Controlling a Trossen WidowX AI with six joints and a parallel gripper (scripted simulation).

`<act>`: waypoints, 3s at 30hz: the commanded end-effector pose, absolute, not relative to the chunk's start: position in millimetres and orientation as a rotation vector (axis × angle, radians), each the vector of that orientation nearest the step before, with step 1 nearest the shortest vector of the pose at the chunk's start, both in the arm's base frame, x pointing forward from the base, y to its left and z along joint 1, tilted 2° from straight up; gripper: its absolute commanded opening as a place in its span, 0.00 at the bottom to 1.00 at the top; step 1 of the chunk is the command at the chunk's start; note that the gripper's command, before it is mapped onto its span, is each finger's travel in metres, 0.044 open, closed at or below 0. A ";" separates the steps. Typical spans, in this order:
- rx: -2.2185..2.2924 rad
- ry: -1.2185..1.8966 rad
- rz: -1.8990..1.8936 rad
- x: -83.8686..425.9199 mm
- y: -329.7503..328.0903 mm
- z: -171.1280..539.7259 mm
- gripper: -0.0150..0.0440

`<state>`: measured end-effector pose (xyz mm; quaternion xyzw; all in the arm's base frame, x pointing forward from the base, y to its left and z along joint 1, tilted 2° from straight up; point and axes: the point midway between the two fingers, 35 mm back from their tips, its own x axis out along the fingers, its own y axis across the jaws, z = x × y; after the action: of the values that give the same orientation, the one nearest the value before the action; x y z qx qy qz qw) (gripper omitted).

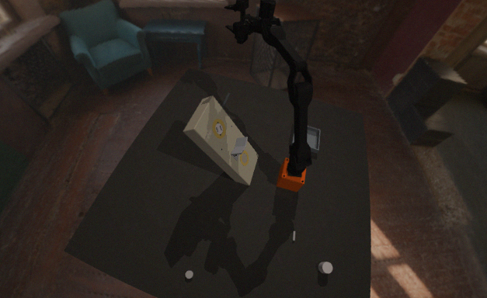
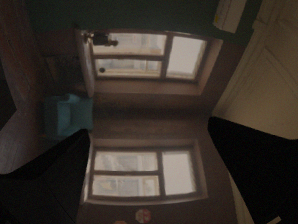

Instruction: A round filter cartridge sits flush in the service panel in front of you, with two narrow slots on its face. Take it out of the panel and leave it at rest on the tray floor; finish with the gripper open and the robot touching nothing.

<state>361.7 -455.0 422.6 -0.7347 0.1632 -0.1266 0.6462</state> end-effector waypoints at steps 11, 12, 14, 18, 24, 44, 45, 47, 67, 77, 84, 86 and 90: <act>-0.930 0.334 -0.216 398.6 -315.8 395.5 0.44; -0.879 0.339 -0.202 398.2 -302.5 390.4 0.41; -0.778 0.351 -0.177 396.3 -276.6 379.5 0.41; -0.537 0.378 -0.163 388.9 -227.9 357.6 0.41; -0.198 0.425 -0.183 369.3 -168.0 323.2 0.41; 0.597 0.557 -0.362 277.4 -53.7 199.7 0.41; 0.597 0.557 -0.362 277.4 -53.7 199.7 0.41; 0.597 0.557 -0.362 277.4 -53.7 199.7 0.41; 0.597 0.556 -0.361 290.1 -56.2 192.2 0.41; 0.597 0.555 -0.361 303.2 -58.9 183.1 0.41; 0.597 0.554 -0.361 311.9 -60.6 176.2 0.41; 0.597 0.554 -0.361 314.4 -61.1 174.2 0.41; 0.597 0.553 -0.361 319.1 -62.1 170.0 0.41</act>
<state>315.3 -60.8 174.9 0.2877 0.2668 -0.1726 0.9034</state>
